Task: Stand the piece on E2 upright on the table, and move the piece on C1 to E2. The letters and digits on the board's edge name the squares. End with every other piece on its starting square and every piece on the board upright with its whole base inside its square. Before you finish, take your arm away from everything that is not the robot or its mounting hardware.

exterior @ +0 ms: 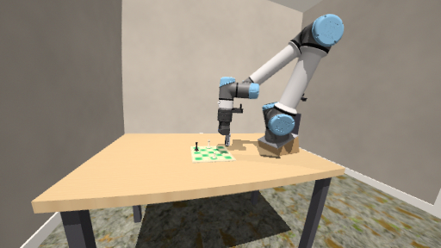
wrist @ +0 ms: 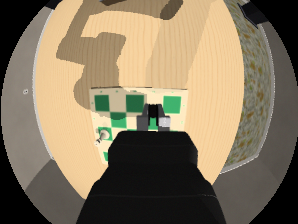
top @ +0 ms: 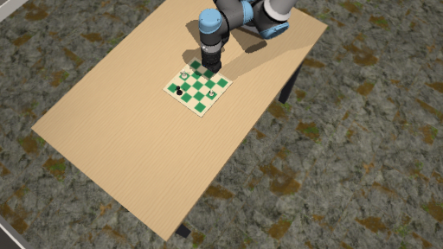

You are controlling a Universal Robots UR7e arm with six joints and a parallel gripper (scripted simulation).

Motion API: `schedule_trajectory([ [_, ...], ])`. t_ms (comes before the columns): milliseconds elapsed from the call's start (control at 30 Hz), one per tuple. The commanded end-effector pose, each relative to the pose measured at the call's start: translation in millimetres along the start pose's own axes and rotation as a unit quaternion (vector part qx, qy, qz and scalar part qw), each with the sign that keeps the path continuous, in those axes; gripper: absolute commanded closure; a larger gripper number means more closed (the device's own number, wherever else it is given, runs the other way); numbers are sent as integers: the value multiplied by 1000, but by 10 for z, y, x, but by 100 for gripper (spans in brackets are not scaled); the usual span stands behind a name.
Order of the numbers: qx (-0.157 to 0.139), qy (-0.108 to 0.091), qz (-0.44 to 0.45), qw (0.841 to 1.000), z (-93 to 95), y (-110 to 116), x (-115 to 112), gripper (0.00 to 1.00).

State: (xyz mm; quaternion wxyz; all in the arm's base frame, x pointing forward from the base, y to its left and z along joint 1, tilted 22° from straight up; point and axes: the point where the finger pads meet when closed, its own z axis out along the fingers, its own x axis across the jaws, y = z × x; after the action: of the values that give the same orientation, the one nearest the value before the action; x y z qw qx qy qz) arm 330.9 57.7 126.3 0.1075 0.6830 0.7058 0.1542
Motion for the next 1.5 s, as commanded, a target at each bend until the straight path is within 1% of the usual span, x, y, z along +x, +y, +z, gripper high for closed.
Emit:
schedule_trajectory([
  [0,0,2,0,1000,-260,-9,-5,100],
  [133,0,2,0,1000,-388,-9,-5,100],
  [200,0,2,0,1000,-388,-9,-5,100],
  [400,0,2,0,1000,-489,-9,-5,100],
  [867,0,2,0,1000,-502,-8,-5,100],
  [1000,0,2,0,1000,-515,25,-10,100],
  [1133,0,2,-1,1000,-560,161,-27,100],
  [1267,1,2,-2,1000,-626,421,-57,100],
  [1333,1,2,-2,1000,-626,421,-57,100],
  [1467,1,2,-4,1000,-674,790,-86,100],
])
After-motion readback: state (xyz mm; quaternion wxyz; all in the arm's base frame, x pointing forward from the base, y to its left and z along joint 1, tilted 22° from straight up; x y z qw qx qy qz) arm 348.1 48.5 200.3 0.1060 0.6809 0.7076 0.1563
